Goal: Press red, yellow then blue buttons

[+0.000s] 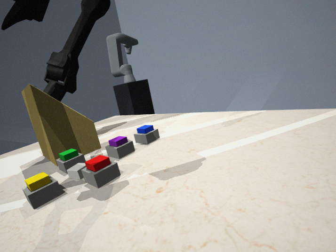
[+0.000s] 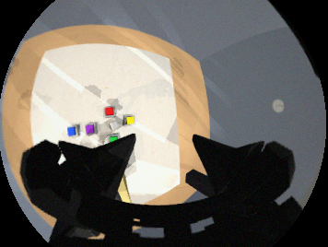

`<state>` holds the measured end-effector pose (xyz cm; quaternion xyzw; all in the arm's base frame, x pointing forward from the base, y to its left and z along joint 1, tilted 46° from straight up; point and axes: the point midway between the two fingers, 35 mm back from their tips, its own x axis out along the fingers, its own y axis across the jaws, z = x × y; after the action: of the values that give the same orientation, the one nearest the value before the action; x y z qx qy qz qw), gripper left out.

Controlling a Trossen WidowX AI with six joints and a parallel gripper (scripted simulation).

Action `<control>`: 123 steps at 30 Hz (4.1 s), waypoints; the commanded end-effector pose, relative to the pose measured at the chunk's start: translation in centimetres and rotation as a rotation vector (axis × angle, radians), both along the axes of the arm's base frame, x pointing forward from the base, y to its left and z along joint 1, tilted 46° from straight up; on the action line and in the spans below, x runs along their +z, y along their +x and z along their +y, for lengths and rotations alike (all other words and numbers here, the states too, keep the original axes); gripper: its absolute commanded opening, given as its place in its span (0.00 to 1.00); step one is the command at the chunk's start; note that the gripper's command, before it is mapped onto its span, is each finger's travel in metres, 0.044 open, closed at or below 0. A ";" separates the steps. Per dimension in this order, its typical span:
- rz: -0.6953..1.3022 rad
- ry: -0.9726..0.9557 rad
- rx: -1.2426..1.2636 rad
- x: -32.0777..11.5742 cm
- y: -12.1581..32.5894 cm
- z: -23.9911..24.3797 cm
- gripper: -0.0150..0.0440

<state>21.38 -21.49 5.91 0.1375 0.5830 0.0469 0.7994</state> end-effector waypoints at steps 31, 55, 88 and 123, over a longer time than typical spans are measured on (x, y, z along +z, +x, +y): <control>0.165 0.508 0.275 -10.3 10.0 23.1 0.29; 0.165 0.509 0.275 -12.5 10.1 25.3 0.29; 0.164 0.503 0.275 -6.8 9.9 19.4 0.29; 0.166 0.501 0.274 -17.9 5.7 17.3 0.29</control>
<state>27.25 -4.70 -11.62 0.2491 0.6279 0.2861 0.6796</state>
